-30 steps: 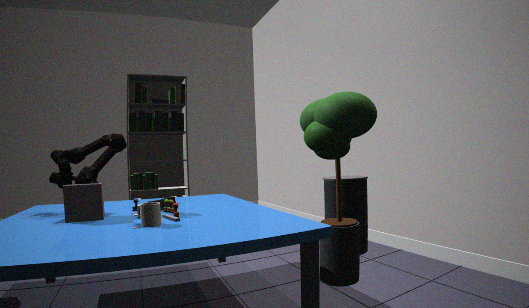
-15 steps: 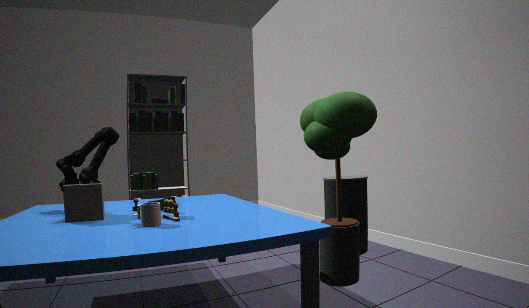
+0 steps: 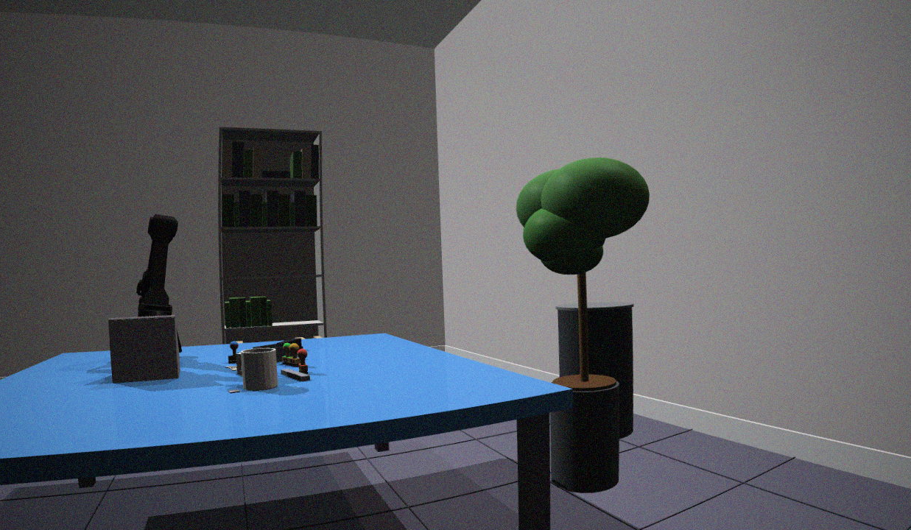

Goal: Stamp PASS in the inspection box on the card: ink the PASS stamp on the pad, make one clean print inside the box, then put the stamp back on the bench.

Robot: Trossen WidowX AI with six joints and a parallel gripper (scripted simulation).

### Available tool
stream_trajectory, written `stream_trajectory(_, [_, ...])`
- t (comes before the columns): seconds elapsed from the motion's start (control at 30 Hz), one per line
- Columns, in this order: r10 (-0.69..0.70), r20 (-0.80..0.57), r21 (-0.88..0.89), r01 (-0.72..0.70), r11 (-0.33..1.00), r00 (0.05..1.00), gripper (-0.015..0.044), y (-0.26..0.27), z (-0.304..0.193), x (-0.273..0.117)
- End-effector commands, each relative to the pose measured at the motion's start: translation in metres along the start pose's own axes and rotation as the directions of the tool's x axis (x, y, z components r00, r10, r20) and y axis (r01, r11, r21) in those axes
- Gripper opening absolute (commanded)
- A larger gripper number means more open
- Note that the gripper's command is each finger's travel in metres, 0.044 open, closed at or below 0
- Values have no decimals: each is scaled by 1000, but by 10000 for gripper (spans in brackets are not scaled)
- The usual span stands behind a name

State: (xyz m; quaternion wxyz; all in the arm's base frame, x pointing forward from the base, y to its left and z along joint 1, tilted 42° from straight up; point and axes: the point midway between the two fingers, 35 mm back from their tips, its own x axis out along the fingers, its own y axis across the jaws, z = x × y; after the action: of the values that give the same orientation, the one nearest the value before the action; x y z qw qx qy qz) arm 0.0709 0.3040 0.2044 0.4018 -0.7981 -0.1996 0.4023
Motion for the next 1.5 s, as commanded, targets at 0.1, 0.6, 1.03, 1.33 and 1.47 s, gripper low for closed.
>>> stream_trajectory(0.1, [132, -52, 344, -106, 933, 990, 211, 5, -52, 39])
stream_trajectory(0.6, [382, -36, 935, -104, 339, 923, 211, 54, -178, 98])
stream_trajectory(1.03, [610, 167, 797, 258, -546, 774, 211, 191, -289, 91])
stream_trajectory(1.33, [441, 468, -83, 535, -841, 766, 211, 303, -325, 58])
stream_trajectory(1.47, [247, 500, -537, 521, -663, 830, 211, 345, -340, 37])
